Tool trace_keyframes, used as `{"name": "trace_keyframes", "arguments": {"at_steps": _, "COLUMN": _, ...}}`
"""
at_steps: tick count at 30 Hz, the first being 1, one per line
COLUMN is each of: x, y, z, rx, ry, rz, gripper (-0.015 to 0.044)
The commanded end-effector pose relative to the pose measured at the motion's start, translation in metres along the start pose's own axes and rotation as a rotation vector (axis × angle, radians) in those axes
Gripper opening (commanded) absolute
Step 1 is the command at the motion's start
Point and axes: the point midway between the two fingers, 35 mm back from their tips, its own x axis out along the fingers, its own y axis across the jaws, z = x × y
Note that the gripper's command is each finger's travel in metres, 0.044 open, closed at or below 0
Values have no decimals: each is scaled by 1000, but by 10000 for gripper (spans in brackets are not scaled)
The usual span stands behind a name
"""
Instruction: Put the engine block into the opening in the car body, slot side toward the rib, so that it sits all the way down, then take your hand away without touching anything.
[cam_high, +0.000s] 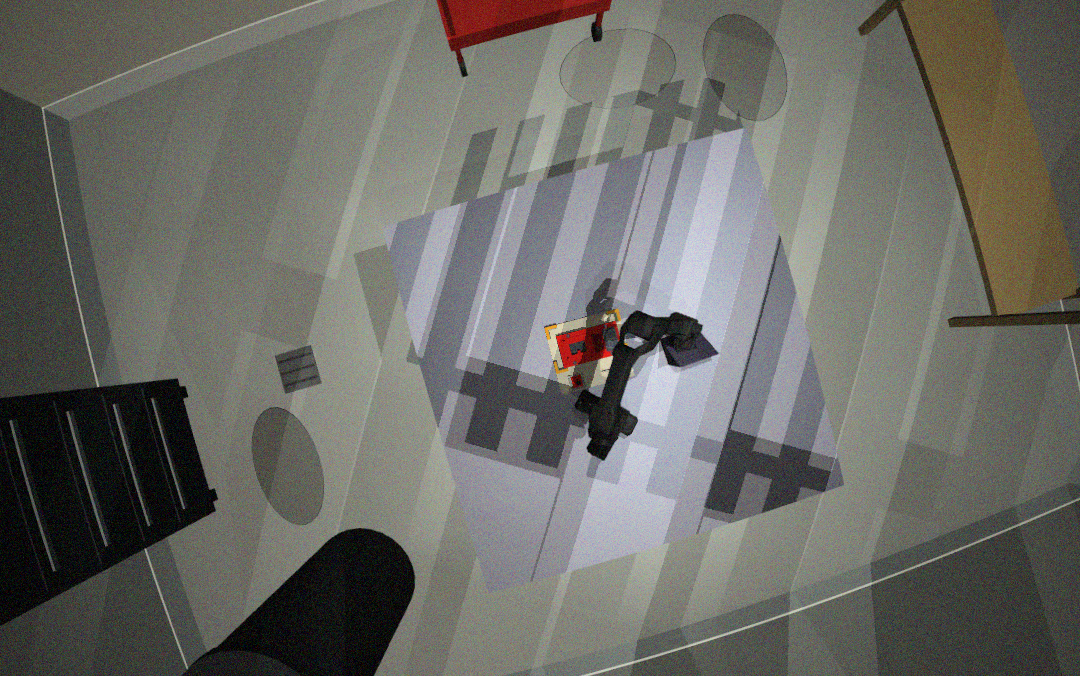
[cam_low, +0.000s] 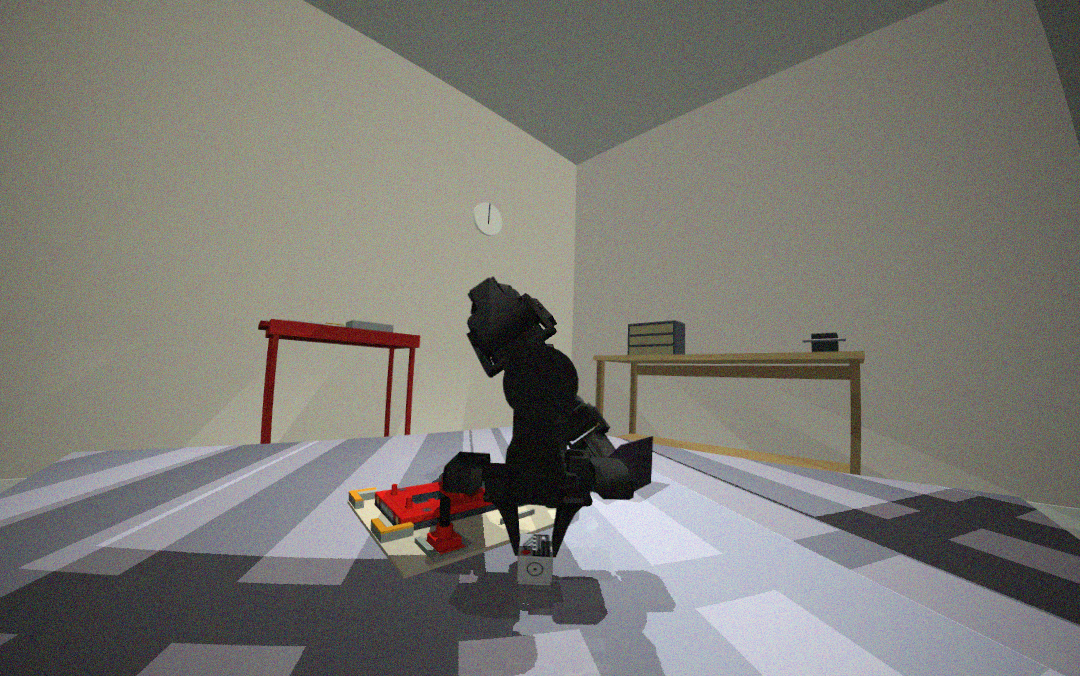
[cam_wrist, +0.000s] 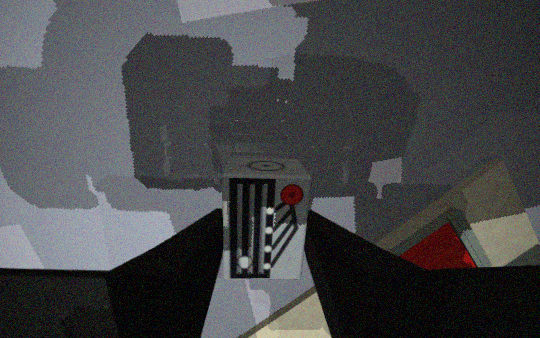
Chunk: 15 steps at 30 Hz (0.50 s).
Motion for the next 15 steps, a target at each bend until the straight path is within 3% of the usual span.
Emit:
{"name": "trace_keyframes", "arguments": {"at_steps": 1, "x": -9, "y": -1, "z": 3, "rx": -5, "ry": -6, "rz": -1, "gripper": 0}}
{"name": "trace_keyframes", "arguments": {"at_steps": 15, "x": -54, "y": -1, "z": 7, "rx": -27, "ry": -11, "rz": -4, "gripper": 0}}
